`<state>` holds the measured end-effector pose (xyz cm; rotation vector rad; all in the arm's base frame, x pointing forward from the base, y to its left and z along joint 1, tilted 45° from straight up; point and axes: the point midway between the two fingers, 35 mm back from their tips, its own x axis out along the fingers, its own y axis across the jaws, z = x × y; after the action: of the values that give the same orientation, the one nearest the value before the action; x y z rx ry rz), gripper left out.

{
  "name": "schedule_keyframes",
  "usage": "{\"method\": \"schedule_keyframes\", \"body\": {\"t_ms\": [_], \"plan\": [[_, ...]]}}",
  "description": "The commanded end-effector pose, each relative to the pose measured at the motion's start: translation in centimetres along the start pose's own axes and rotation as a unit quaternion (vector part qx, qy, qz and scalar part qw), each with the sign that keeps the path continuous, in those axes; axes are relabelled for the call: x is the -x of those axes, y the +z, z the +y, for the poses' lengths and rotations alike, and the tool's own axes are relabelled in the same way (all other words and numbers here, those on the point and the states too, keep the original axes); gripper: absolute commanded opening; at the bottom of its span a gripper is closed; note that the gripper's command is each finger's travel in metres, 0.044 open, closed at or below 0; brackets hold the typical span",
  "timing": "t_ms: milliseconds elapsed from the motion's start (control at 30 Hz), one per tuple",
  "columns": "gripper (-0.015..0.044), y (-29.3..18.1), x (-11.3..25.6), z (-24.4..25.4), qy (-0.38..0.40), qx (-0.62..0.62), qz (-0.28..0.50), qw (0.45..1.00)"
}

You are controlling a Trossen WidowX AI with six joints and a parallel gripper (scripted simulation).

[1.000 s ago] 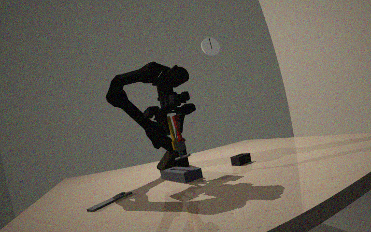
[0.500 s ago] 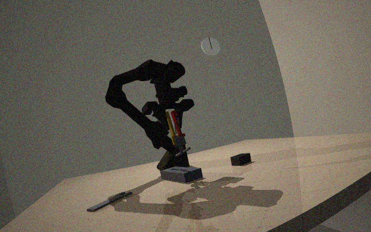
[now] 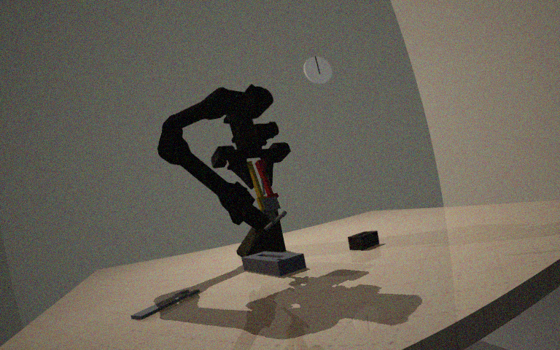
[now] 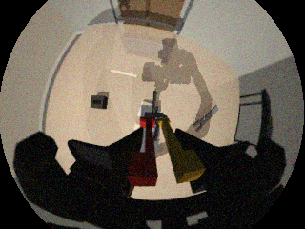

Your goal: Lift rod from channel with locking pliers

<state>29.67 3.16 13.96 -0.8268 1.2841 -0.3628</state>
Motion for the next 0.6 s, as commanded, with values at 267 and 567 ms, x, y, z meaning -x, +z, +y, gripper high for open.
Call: {"method": "schedule_keyframes", "body": {"t_ms": [267, 567], "plan": [[0.0094, 1.2, 2.0, -0.8, -0.002, -0.006, -0.048, 0.999], [0.0094, 1.2, 2.1, -0.8, -0.003, -0.006, -0.052, 0.999]]}}
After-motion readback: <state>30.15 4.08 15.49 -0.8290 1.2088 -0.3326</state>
